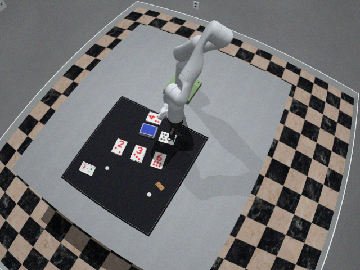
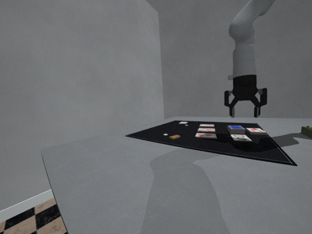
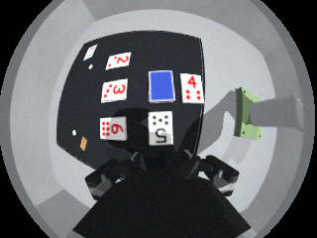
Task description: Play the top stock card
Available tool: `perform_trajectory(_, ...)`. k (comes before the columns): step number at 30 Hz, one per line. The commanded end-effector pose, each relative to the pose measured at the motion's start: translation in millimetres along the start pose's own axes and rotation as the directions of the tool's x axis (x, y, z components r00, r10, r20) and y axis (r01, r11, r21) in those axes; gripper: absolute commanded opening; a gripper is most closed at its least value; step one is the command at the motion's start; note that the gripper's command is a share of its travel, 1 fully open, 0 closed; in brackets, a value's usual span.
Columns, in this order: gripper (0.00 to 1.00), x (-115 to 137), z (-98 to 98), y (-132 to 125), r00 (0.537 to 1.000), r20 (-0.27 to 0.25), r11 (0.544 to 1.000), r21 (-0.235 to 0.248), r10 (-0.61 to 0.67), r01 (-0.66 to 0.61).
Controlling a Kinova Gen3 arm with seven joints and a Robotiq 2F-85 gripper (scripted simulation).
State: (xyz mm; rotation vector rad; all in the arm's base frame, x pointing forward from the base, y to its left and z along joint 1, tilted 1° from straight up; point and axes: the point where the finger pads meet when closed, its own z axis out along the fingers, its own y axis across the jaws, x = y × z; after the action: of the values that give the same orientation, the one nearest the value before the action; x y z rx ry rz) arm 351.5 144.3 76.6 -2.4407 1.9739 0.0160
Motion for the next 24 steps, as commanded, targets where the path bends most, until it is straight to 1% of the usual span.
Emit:
perform_trajectory(1,0.85,0.3,-0.5,-0.4,1.000,0.002,1.000,0.001,0.001,-0.001)
perform_trajectory(24,0.85,0.5,-0.5,-0.4,1.000,0.013,1.000,0.002,0.001,-0.001)
